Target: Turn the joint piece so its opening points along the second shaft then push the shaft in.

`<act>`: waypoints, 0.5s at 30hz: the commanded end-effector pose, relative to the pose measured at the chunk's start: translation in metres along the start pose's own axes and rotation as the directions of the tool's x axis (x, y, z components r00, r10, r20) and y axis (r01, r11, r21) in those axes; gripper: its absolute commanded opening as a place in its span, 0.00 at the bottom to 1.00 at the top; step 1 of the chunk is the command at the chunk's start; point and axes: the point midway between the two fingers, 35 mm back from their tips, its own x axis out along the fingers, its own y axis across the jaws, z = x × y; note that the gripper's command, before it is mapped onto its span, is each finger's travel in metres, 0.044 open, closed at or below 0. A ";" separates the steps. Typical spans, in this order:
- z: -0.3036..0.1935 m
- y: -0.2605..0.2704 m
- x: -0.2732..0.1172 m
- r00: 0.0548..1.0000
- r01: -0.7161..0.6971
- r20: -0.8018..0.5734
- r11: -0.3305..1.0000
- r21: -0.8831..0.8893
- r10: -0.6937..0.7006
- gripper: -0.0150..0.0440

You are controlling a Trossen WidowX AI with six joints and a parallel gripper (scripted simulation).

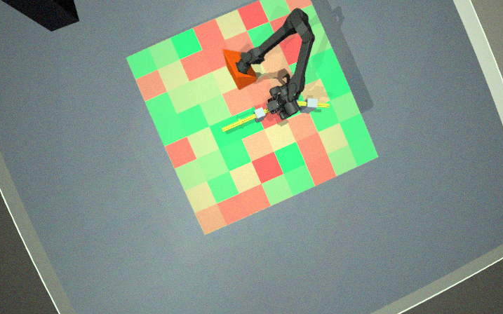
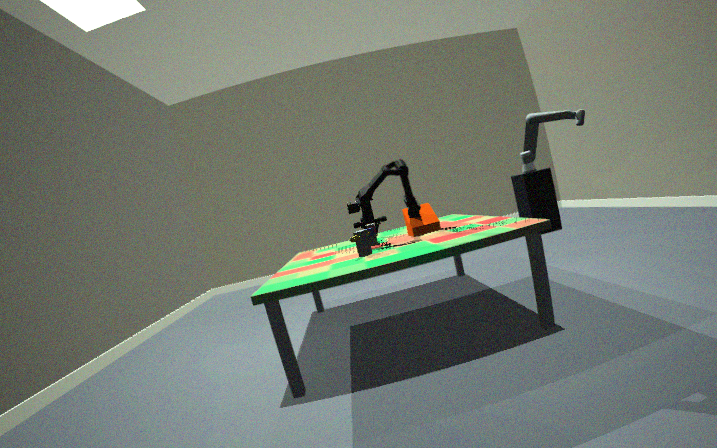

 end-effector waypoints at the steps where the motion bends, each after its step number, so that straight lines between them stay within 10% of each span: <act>1: 0.000 0.001 0.000 1.000 0.000 -0.006 1.000 -0.012 0.000 0.25; 11: 0.000 0.000 0.000 1.000 0.000 -0.001 1.000 -0.002 0.000 0.25; 15: 0.000 0.000 0.000 1.000 0.000 -0.001 1.000 -0.002 0.000 0.43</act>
